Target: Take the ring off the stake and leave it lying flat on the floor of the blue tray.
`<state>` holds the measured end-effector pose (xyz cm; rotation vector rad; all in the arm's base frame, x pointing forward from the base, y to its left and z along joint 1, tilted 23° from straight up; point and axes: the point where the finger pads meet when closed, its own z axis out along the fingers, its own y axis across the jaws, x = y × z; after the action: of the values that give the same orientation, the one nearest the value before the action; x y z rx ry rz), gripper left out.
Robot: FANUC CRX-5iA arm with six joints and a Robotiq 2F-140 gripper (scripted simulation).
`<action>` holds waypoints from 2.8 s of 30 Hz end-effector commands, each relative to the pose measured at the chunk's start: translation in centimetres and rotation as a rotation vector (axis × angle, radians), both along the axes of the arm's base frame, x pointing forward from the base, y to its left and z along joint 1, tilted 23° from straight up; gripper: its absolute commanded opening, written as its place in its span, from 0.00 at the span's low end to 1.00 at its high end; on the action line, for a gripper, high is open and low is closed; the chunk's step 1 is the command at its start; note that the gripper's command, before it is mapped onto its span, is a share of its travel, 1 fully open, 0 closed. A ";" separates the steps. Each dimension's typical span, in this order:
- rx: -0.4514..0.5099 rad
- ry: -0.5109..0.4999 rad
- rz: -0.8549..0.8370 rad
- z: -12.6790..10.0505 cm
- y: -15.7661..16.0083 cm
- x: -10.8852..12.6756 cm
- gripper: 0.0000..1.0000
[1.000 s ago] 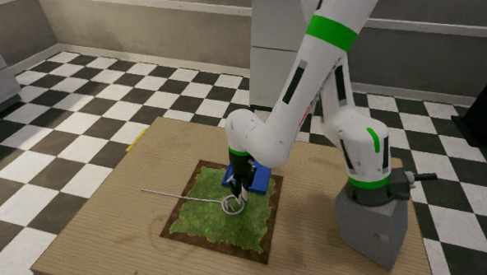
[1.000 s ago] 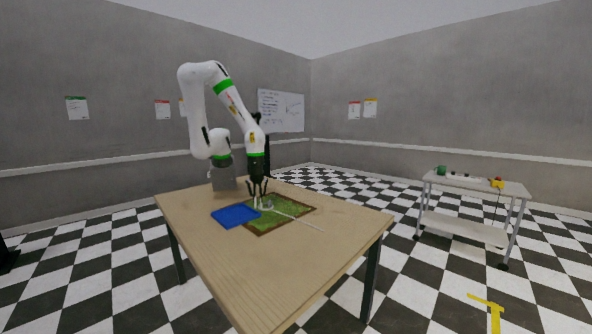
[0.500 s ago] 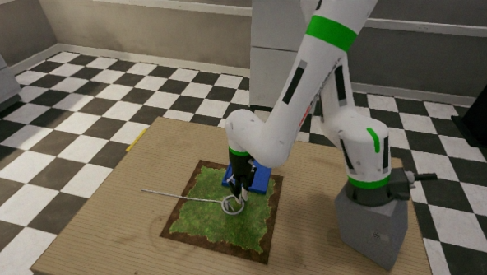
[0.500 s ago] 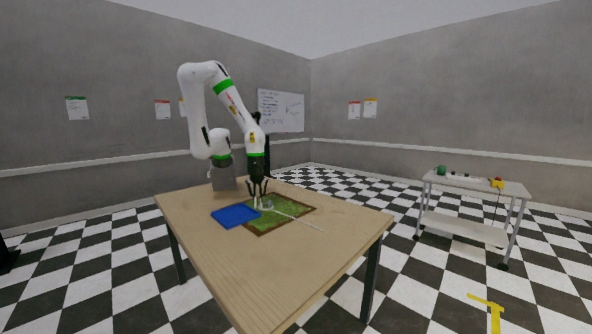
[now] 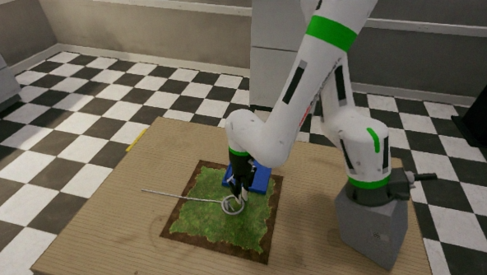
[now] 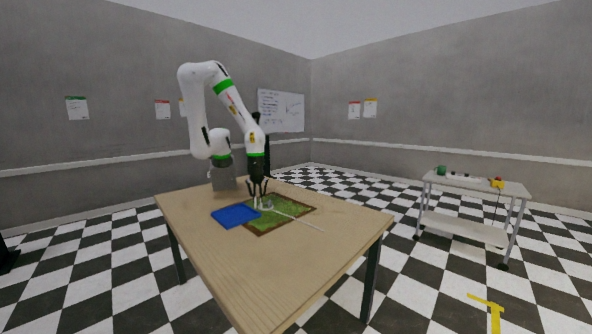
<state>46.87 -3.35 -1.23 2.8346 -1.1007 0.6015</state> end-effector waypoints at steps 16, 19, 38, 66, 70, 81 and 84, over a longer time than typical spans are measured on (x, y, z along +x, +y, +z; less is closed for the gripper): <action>0.000 -0.001 0.000 0.1 0.0 0.0 0.10; 0.000 -0.001 0.000 0.1 0.0 0.0 0.10; 0.000 -0.001 0.000 0.1 0.0 0.0 0.10; 0.000 -0.001 0.000 0.1 0.0 0.0 0.10; 0.000 -0.001 0.000 0.1 0.0 0.0 0.10; 0.000 -0.001 0.000 0.1 0.0 0.0 0.10; 0.000 -0.001 0.000 0.1 0.0 0.0 0.10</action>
<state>46.87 -3.35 -1.23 2.8346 -1.1007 0.6015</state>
